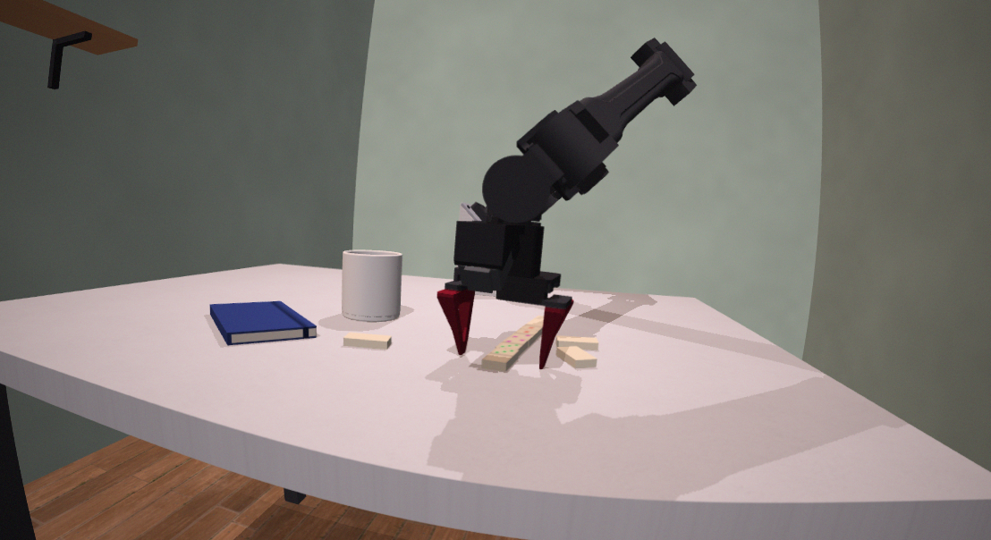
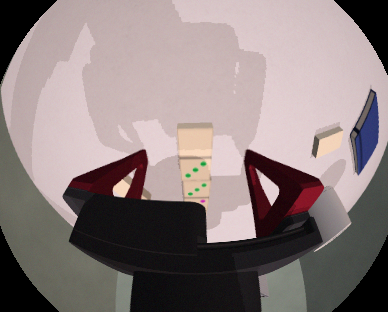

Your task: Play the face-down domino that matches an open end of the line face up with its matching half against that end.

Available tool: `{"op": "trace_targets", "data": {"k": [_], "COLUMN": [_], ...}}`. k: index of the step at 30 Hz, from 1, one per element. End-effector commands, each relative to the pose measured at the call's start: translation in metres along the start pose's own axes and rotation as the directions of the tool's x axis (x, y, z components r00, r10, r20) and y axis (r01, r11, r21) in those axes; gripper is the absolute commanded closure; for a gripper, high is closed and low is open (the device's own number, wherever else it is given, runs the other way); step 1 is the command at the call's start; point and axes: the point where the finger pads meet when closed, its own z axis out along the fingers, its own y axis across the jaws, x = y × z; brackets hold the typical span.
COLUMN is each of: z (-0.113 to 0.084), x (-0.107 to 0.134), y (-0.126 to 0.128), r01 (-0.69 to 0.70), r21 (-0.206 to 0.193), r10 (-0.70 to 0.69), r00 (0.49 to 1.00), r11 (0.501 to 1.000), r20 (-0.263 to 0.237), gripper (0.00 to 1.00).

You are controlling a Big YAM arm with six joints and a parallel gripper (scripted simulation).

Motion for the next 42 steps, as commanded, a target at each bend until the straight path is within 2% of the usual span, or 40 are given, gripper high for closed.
{"op": "trace_targets", "data": {"k": [1, 7, 8, 17, 24, 25, 34, 41, 42], "z": [-0.003, -0.003, -0.006, -0.023, -0.023, -0.008, -0.035, -0.035, -0.017], "x": [-0.006, -0.006, -0.003, -0.006, -0.006, 0.006, -0.009, -0.009, 0.004], "y": [0.014, 0.014, 0.002, 0.013, 0.013, 0.001, 0.013, 0.013, 0.006], "r01": [0.036, 0.036, 0.005, 0.035, 0.035, 0.0, 0.038, 0.038, 0.016], "r21": [0.001, 0.001, -0.001, 0.001, 0.001, 0.006, -0.005, -0.005, 0.002], "r10": [-0.036, -0.036, -0.005, -0.035, -0.035, 0.0, -0.038, -0.038, -0.016], "r00": [0.999, 0.999, 1.0, 0.999, 0.999, 1.0, 0.999, 0.999, 1.0], "r11": [0.999, 0.999, 1.0, 0.999, 0.999, 1.0, 0.999, 0.999, 1.0], "r20": [0.009, 0.009, 0.008, 0.009, 0.009, -0.022, 0.032, 0.032, -0.006], "gripper": [0.06, 0.06, 0.06, 0.06, 0.06, 0.06, 0.06, 0.06, 0.06]}}
